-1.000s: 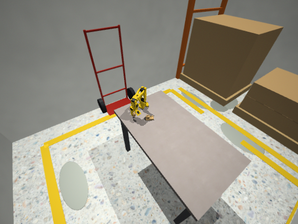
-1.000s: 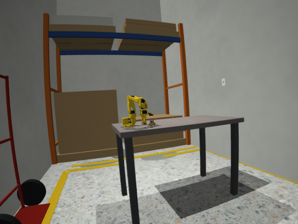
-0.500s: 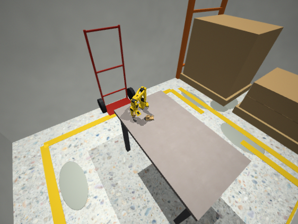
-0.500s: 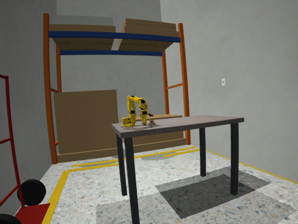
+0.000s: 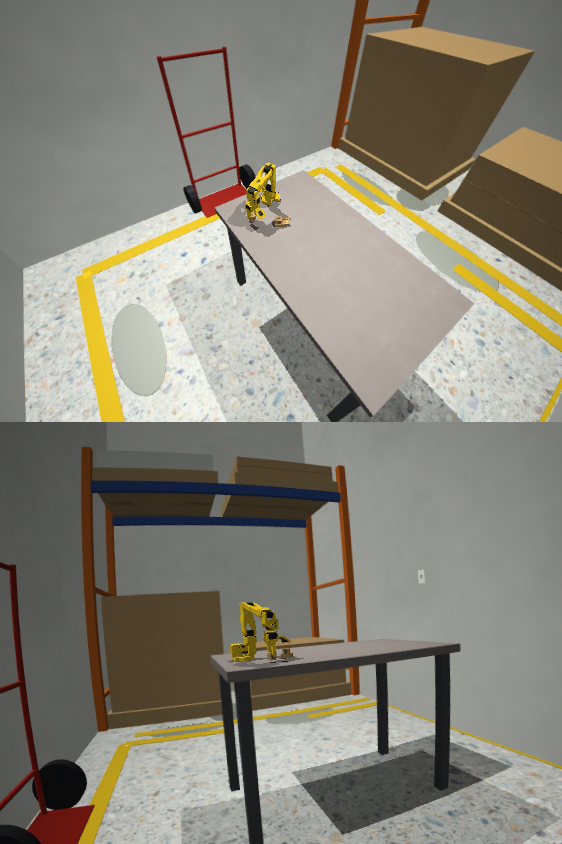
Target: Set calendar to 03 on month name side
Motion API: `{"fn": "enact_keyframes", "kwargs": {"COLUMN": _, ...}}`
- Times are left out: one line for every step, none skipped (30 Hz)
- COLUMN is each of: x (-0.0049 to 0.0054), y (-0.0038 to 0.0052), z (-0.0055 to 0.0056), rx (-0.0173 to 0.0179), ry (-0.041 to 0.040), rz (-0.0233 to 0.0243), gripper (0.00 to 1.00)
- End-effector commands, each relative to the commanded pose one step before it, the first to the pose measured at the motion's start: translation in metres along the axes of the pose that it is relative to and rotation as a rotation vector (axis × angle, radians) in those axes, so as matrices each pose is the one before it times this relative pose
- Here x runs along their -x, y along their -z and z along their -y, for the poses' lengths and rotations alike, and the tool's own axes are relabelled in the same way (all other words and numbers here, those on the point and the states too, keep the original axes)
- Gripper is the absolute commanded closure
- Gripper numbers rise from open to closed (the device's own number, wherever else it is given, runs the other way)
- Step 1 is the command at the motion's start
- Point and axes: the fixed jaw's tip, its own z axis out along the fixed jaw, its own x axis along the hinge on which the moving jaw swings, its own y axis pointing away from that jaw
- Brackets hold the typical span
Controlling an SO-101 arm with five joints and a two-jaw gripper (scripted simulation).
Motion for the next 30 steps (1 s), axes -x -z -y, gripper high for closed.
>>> {"fn": "enact_keyframes", "kwargs": {"x": 0.00011, "y": 0.000035, "z": 0.00404, "rx": -0.02575, "ry": 0.00216, "rz": 0.00839, "gripper": 1.00}}
{"fn": "enact_keyframes", "kwargs": {"x": -0.00001, "y": -0.000528, "z": -0.00001, "rx": 0.00000, "ry": 0.00000, "rz": 0.00000, "gripper": 1.00}}
{"fn": "enact_keyframes", "kwargs": {"x": 0.00000, "y": -0.000378, "z": -0.00001, "rx": 0.00000, "ry": 0.00000, "rz": 0.00000, "gripper": 1.00}}
{"fn": "enact_keyframes", "kwargs": {"x": 0.00000, "y": -0.000234, "z": 0.00000, "rx": 0.00000, "ry": 0.00000, "rz": 0.00000, "gripper": 1.00}}
{"fn": "enact_keyframes", "kwargs": {"x": 0.00000, "y": -0.000096, "z": -0.00001, "rx": 0.00000, "ry": 0.00000, "rz": 0.00000, "gripper": 1.00}}
{"fn": "enact_keyframes", "kwargs": {"x": 0.00000, "y": -0.000018, "z": 0.00000, "rx": 0.00000, "ry": 0.00000, "rz": 0.00000, "gripper": 1.00}}
{"fn": "enact_keyframes", "kwargs": {"x": 0.00000, "y": 0.000000, "z": 0.00000, "rx": 0.00000, "ry": 0.00000, "rz": 0.00000, "gripper": 1.00}}
{"fn": "enact_keyframes", "kwargs": {"x": 0.00000, "y": 0.000000, "z": 0.00000, "rx": 0.00000, "ry": 0.00000, "rz": 0.00000, "gripper": 1.00}}
{"fn": "enact_keyframes", "kwargs": {"x": 0.00000, "y": -0.000016, "z": 0.00000, "rx": 0.00000, "ry": 0.00003, "rz": 0.00001, "gripper": 1.00}}
{"fn": "enact_keyframes", "kwargs": {"x": 0.00000, "y": -0.000090, "z": 0.00000, "rx": 0.00000, "ry": 0.00000, "rz": 0.00000, "gripper": 1.00}}
{"fn": "enact_keyframes", "kwargs": {"x": 0.00000, "y": -0.000210, "z": 0.00000, "rx": 0.00000, "ry": 0.00000, "rz": 0.00000, "gripper": 1.00}}
{"fn": "enact_keyframes", "kwargs": {"x": 0.00000, "y": -0.000342, "z": 0.00000, "rx": 0.00000, "ry": 0.00000, "rz": 0.00000, "gripper": 1.00}}
{"fn": "enact_keyframes", "kwargs": {"x": 0.00000, "y": -0.000474, "z": 0.00000, "rx": 0.00000, "ry": 0.00000, "rz": 0.00000, "gripper": 1.00}}
{"fn": "enact_keyframes", "kwargs": {"x": 0.00000, "y": -0.000582, "z": 0.00000, "rx": 0.00000, "ry": 0.00000, "rz": 0.00000, "gripper": 1.00}}
{"fn": "enact_keyframes", "kwargs": {"x": 0.00000, "y": -0.000648, "z": 0.00000, "rx": 0.00000, "ry": 0.00000, "rz": 0.00000, "gripper": 1.00}}
{"fn": "enact_keyframes", "kwargs": {"x": 0.00000, "y": -0.000672, "z": 0.00000, "rx": 0.00000, "ry": 0.00000, "rz": 0.00000, "gripper": 1.00}}
{"fn": "enact_keyframes", "kwargs": {"x": 0.00000, "y": -0.000648, "z": -0.00001, "rx": 0.00000, "ry": 0.00000, "rz": 0.00000, "gripper": 1.00}}
{"fn": "enact_keyframes", "kwargs": {"x": 0.00000, "y": -0.000576, "z": -0.00002, "rx": 0.00000, "ry": 0.00000, "rz": 0.00000, "gripper": 1.00}}
{"fn": "enact_keyframes", "kwargs": {"x": -0.00001, "y": -0.000474, "z": -0.00001, "rx": 0.00000, "ry": 0.00000, "rz": 0.00000, "gripper": 1.00}}
{"fn": "enact_keyframes", "kwargs": {"x": 0.00000, "y": -0.000342, "z": -0.00001, "rx": 0.00000, "ry": 0.00000, "rz": 0.00000, "gripper": 1.00}}
{"fn": "enact_keyframes", "kwargs": {"x": 0.00000, "y": -0.000210, "z": 0.00000, "rx": 0.00000, "ry": 0.00000, "rz": 0.00000, "gripper": 1.00}}
{"fn": "enact_keyframes", "kwargs": {"x": 0.00000, "y": -0.000090, "z": 0.00000, "rx": 0.00000, "ry": 0.00000, "rz": 0.00000, "gripper": 1.00}}
{"fn": "enact_keyframes", "kwargs": {"x": 0.00000, "y": -0.000012, "z": 0.00000, "rx": 0.00000, "ry": 0.00000, "rz": 0.00000, "gripper": 1.00}}
{"fn": "enact_keyframes", "kwargs": {"x": 0.00000, "y": 0.000000, "z": 0.00000, "rx": 0.00000, "ry": 0.00000, "rz": 0.00000, "gripper": 1.00}}
{"fn": "enact_keyframes", "kwargs": {"x": 0.00000, "y": 0.000000, "z": 0.00000, "rx": 0.00000, "ry": 0.00000, "rz": 0.00000, "gripper": 1.00}}
{"fn": "enact_keyframes", "kwargs": {"x": 0.00000, "y": -0.000001, "z": 0.00000, "rx": -0.00001, "ry": -0.00002, "rz": 0.00001, "gripper": 1.00}}
{"fn": "enact_keyframes", "kwargs": {"x": 0.00000, "y": -0.000018, "z": 0.00000, "rx": 0.00000, "ry": 0.00000, "rz": 0.00000, "gripper": 1.00}}
{"fn": "enact_keyframes", "kwargs": {"x": 0.00000, "y": -0.000042, "z": 0.00000, "rx": 0.00000, "ry": 0.00000, "rz": 0.00000, "gripper": 1.00}}
{"fn": "enact_keyframes", "kwargs": {"x": 0.00000, "y": -0.000072, "z": 0.00000, "rx": 0.00000, "ry": 0.00000, "rz": 0.00000, "gripper": 1.00}}
{"fn": "enact_keyframes", "kwargs": {"x": 0.00000, "y": -0.000096, "z": 0.00000, "rx": 0.00000, "ry": 0.00000, "rz": 0.00000, "gripper": 1.00}}
